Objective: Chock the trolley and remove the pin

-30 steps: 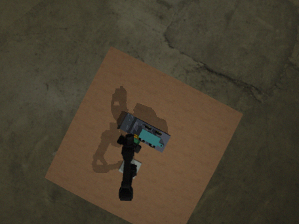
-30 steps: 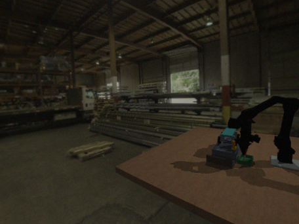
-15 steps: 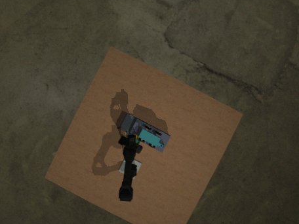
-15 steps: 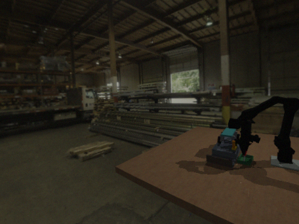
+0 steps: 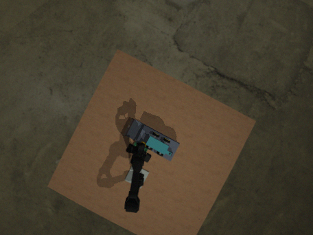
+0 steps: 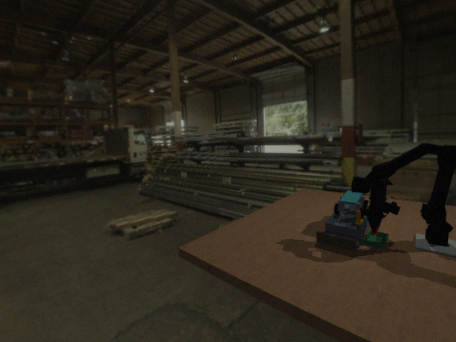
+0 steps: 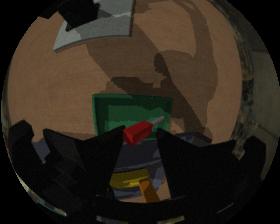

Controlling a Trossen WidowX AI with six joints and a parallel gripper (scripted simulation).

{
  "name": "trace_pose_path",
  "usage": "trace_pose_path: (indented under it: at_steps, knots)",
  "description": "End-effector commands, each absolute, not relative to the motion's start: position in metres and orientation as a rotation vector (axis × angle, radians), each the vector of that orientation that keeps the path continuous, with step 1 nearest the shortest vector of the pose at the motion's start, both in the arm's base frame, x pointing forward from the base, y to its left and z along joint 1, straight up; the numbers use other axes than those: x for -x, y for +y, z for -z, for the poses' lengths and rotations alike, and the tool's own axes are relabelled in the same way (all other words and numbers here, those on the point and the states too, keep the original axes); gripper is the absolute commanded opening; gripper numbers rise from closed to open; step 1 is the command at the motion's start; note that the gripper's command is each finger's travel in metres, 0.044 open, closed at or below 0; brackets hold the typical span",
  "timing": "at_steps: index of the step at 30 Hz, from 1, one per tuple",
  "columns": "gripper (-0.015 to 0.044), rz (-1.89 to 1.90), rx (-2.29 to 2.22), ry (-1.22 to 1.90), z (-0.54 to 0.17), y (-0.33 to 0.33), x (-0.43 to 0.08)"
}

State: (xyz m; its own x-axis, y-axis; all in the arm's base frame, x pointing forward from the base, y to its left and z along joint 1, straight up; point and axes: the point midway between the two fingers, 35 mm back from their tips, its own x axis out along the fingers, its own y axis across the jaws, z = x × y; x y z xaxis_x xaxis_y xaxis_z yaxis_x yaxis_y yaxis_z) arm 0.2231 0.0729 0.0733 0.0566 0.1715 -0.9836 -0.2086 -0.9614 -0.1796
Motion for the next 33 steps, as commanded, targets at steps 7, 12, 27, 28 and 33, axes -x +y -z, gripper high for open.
trace_pose_path:
  at_steps: [7, 12, 27, 28, 33]
  knots:
    - [0.0190, -1.989, 2.064, 0.029, -0.069, 0.068, -0.222]
    - [0.0190, -1.989, 2.064, 0.029, -0.067, 0.065, -0.221]
    - [0.0190, -1.989, 2.064, 0.030, -0.060, 0.058, -0.219]
    - [0.0190, -1.989, 2.064, 0.030, -0.060, 0.058, -0.219]
    - [0.0190, -1.989, 2.064, 0.030, -0.057, 0.056, -0.218]
